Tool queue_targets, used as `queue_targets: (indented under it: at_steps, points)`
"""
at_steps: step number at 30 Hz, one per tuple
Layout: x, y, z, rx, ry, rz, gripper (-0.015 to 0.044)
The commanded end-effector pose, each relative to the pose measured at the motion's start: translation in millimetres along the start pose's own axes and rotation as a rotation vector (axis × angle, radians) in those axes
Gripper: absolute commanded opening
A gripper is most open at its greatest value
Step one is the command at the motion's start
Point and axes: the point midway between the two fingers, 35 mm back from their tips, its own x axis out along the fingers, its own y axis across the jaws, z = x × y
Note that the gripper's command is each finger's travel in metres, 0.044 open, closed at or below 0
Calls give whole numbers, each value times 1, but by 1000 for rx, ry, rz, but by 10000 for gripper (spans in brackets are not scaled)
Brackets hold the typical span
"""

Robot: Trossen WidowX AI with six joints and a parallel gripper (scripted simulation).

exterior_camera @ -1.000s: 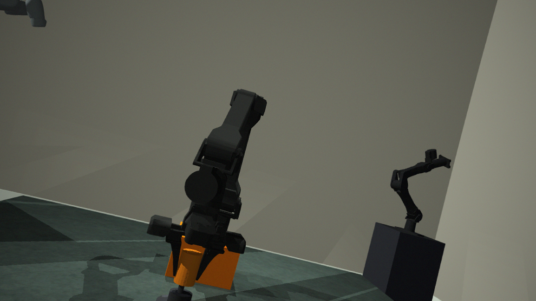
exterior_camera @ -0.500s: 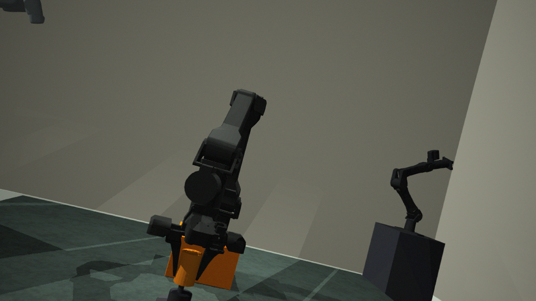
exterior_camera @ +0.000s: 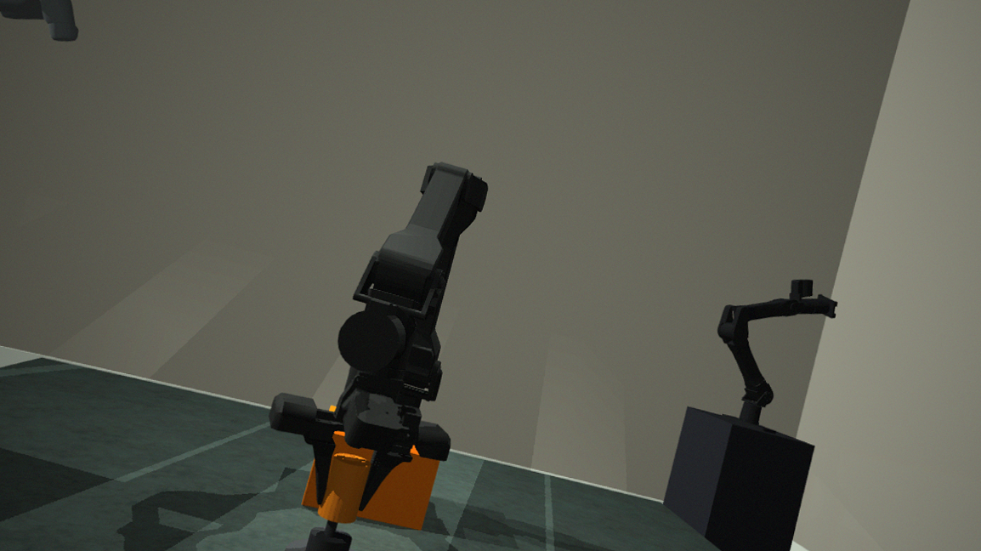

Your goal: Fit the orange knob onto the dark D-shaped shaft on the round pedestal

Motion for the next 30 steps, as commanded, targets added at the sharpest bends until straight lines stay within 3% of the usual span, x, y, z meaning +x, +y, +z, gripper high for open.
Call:
queue_targets:
  at_steps: [1, 30]
  points:
    - [-2, -1, 4, -110, -5, -2, 0]
    - [3, 1, -2, -110, -5, -1, 0]
